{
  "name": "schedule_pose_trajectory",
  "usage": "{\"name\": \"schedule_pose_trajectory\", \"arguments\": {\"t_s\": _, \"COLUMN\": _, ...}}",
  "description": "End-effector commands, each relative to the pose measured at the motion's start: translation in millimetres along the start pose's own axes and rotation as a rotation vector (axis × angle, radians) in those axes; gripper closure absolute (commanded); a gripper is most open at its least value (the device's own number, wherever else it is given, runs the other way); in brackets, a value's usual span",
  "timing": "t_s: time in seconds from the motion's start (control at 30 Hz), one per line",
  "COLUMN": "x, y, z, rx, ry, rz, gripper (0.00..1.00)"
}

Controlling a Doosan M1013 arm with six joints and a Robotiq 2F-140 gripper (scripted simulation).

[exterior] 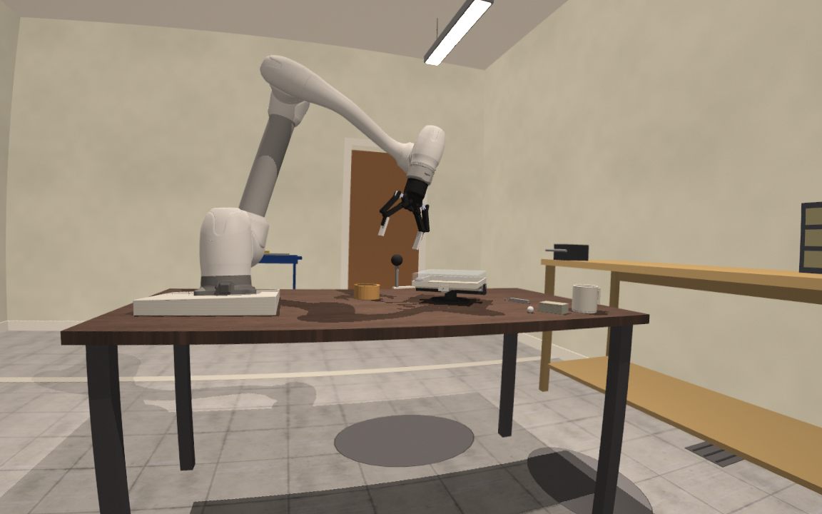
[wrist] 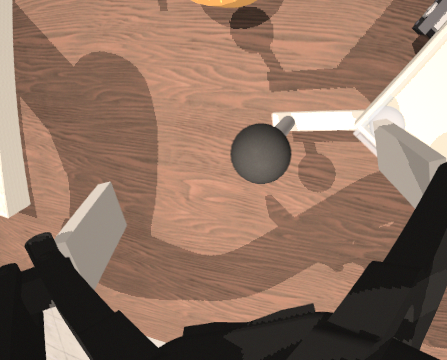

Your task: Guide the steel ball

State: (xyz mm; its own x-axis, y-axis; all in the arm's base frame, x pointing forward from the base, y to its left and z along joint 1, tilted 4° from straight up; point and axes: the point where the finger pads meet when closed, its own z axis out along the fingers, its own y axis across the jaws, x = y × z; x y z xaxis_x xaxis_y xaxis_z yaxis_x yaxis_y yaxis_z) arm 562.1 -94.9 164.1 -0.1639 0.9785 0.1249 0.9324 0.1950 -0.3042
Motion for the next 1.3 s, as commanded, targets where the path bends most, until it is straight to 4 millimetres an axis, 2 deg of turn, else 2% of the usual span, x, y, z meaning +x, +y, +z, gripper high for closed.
{"name": "schedule_pose_trajectory", "arguments": {"t_s": 0.0, "x": -3.3, "y": -4.5, "z": 6.5, "rx": -0.180, "ry": -0.025, "rz": 0.068, "gripper": 0.00}}
{"name": "schedule_pose_trajectory", "arguments": {"t_s": 0.07, "x": -3.3, "y": -4.5, "z": 6.5, "rx": -0.180, "ry": -0.025, "rz": 0.068, "gripper": 0.00}}
{"name": "schedule_pose_trajectory", "arguments": {"t_s": 0.2, "x": -5.7, "y": -7.3, "z": 9.7, "rx": -0.294, "ry": -0.037, "rz": 0.118, "gripper": 0.00}}
{"name": "schedule_pose_trajectory", "arguments": {"t_s": 0.33, "x": -5.9, "y": -7.4, "z": 9.8, "rx": -0.300, "ry": -0.038, "rz": 0.120, "gripper": 0.00}}
{"name": "schedule_pose_trajectory", "arguments": {"t_s": 0.37, "x": -5.9, "y": -7.4, "z": 9.8, "rx": -0.300, "ry": -0.038, "rz": 0.120, "gripper": 0.64}}
{"name": "schedule_pose_trajectory", "arguments": {"t_s": 1.27, "x": -5.9, "y": -7.4, "z": 9.8, "rx": -0.300, "ry": -0.038, "rz": 0.120, "gripper": 0.64}}
